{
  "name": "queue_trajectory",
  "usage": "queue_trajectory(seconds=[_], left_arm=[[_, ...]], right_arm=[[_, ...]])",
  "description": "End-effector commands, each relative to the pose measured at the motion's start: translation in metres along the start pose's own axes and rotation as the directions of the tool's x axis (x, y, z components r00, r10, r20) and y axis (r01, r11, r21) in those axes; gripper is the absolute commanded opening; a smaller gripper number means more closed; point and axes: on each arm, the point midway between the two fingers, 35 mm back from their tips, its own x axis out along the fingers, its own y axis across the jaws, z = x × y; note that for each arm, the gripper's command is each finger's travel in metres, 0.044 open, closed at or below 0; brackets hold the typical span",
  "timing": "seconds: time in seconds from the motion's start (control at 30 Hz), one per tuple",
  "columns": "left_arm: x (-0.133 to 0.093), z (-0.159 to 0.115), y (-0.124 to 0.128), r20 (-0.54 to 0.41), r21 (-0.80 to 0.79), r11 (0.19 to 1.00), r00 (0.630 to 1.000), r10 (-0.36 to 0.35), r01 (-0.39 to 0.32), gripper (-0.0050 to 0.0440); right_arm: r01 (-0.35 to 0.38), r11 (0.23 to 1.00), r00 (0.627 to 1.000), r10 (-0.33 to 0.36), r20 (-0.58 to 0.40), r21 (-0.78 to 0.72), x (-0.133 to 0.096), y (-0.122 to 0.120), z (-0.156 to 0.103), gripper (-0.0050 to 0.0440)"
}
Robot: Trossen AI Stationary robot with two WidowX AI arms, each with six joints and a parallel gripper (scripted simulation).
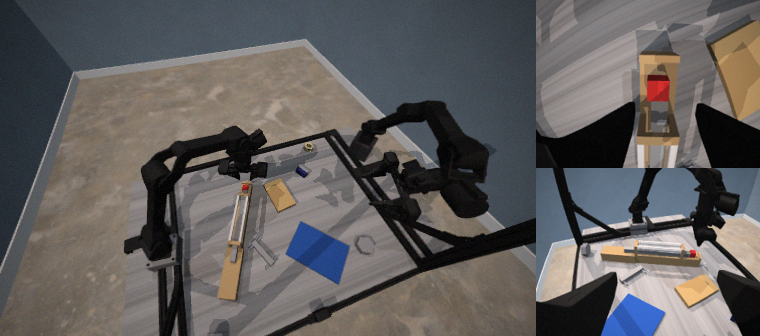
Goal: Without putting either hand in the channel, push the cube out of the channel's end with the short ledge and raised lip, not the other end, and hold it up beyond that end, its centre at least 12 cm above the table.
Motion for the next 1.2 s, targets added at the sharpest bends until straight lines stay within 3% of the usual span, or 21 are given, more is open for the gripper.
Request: queue_trajectory(seconds=[0.0,1.17], left_arm=[[0.008,-0.002,0.002,-0.016,0.003,1.0,1.0,0.013,-0.013,0.022],[0.056,-0.002,0.002,-0.016,0.003,1.0,1.0,0.013,-0.013,0.022]], right_arm=[[0.001,1.0,1.0,-0.001,0.004,0.001,0.0,0.0,0.001,0.04],[0.001,1.0,1.0,-0.001,0.004,0.001,0.0,0.0,0.001,0.04]])
